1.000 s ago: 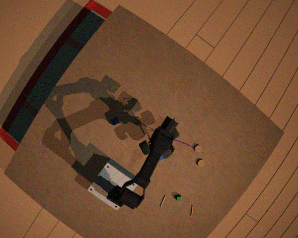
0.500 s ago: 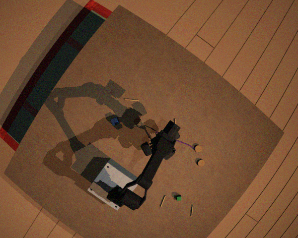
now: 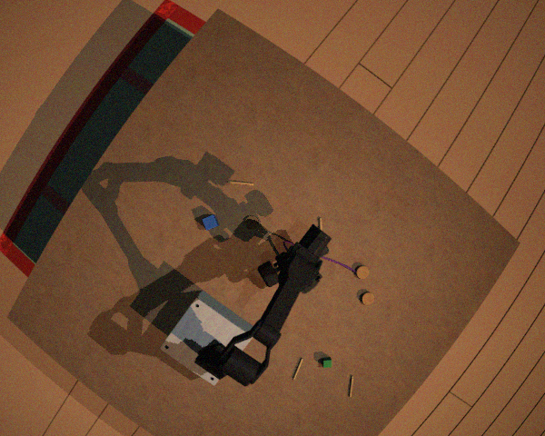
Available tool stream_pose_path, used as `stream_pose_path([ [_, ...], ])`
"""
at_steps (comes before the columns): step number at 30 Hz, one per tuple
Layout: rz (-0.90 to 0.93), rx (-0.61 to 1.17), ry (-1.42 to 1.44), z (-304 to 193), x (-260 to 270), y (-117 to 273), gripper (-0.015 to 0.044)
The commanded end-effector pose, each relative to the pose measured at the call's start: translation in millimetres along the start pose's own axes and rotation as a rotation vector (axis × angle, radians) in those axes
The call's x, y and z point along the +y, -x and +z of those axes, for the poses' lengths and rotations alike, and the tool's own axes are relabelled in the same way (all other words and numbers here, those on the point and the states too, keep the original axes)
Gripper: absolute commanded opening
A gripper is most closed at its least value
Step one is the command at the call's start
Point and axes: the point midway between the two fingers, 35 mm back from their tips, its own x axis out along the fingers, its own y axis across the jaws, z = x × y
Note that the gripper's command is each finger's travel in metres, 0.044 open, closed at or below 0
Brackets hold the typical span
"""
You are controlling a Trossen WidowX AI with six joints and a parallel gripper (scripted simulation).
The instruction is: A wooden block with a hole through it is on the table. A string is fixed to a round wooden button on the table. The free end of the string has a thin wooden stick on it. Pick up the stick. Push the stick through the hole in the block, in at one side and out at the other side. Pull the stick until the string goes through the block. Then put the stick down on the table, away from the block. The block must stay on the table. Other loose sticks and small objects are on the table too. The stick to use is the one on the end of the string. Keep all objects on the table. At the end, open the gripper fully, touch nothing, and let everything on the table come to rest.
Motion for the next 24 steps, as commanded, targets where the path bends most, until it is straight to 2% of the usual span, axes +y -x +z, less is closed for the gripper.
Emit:
stream_pose_path([
  [1,0.001,0.006,0.003,-5,0,0,0.0000],
  [24,0.001,0.010,0.002,-35,2,0,0.0000],
])
